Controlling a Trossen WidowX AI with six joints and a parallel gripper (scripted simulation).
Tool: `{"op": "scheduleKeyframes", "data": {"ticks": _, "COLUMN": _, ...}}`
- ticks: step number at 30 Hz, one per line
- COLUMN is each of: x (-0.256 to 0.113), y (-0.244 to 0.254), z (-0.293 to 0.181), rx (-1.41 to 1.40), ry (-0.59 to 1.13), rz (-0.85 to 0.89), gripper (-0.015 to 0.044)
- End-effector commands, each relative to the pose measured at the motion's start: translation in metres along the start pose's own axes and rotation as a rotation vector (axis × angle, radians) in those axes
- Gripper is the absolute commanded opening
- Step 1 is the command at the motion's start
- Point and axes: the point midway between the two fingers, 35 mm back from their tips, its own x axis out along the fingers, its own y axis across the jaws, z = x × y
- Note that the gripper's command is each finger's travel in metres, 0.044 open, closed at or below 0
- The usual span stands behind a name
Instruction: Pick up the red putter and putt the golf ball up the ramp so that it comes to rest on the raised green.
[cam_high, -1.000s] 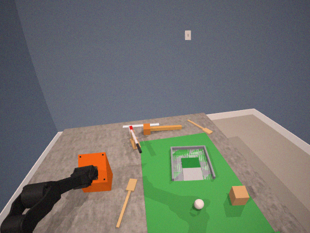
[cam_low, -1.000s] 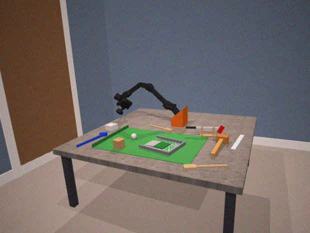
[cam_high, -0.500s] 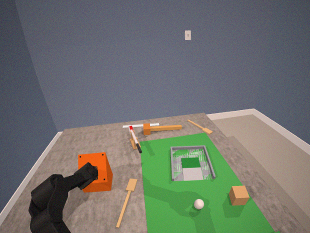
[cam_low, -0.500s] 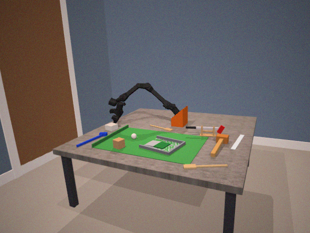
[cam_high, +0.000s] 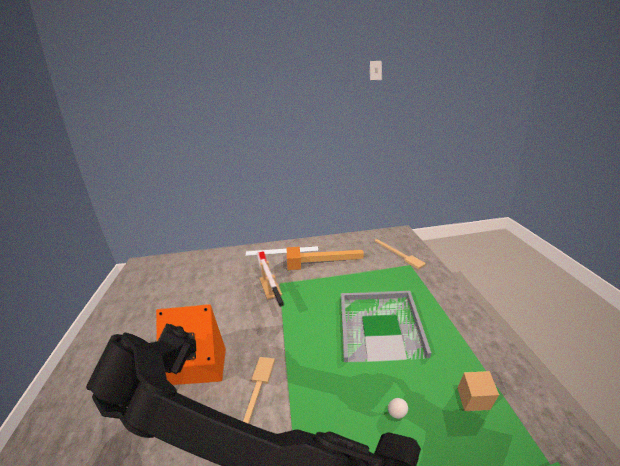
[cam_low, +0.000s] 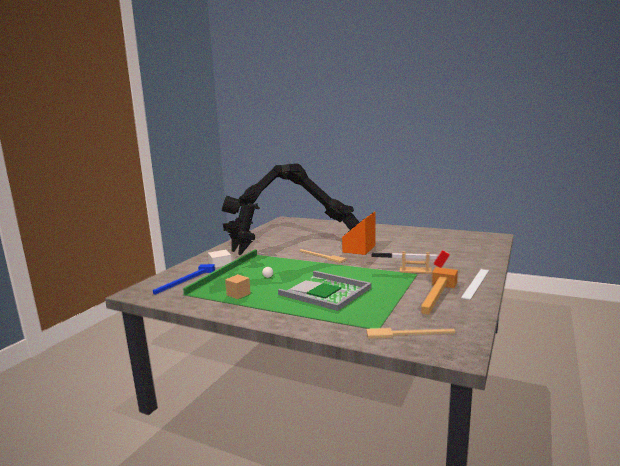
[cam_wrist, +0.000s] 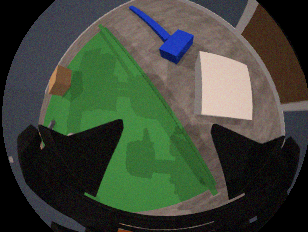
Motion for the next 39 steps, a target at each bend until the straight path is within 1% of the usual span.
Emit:
{"op": "scheduleKeyframes", "data": {"ticks": 1, "x": -0.001, "y": 0.073, "z": -0.015, "rx": -0.186, "ry": 0.032, "rz": 0.123, "gripper": 0.044}}
{"op": "scheduleKeyframes", "data": {"ticks": 7, "x": -0.011, "y": 0.162, "z": -0.049, "rx": -0.459, "ry": 0.076, "rz": 0.267, "gripper": 0.044}}
{"op": "scheduleKeyframes", "data": {"ticks": 13, "x": -0.034, "y": 0.241, "z": -0.098, "rx": -0.748, "ry": 0.111, "rz": 0.408, "gripper": 0.044}}
{"op": "scheduleKeyframes", "data": {"ticks": 19, "x": -0.061, "y": 0.29, "z": -0.144, "rx": -0.965, "ry": 0.131, "rz": 0.524, "gripper": 0.044}}
{"op": "scheduleKeyframes", "data": {"ticks": 23, "x": -0.086, "y": 0.33, "z": -0.192, "rx": -1.197, "ry": 0.147, "rz": 0.608, "gripper": 0.044}}
{"op": "scheduleKeyframes", "data": {"ticks": 28, "x": -0.114, "y": 0.364, "z": -0.252, "rx": -1.481, "ry": 0.159, "rz": 0.679, "gripper": 0.044}}
{"op": "scheduleKeyframes", "data": {"ticks": 32, "x": -0.139, "y": 0.382, "z": -0.307, "rx": -1.741, "ry": 0.166, "rz": 0.728, "gripper": 0.044}}
{"op": "scheduleKeyframes", "data": {"ticks": 39, "x": -0.177, "y": 0.381, "z": -0.408, "rx": -2.238, "ry": 0.18, "rz": 0.769, "gripper": 0.044}}
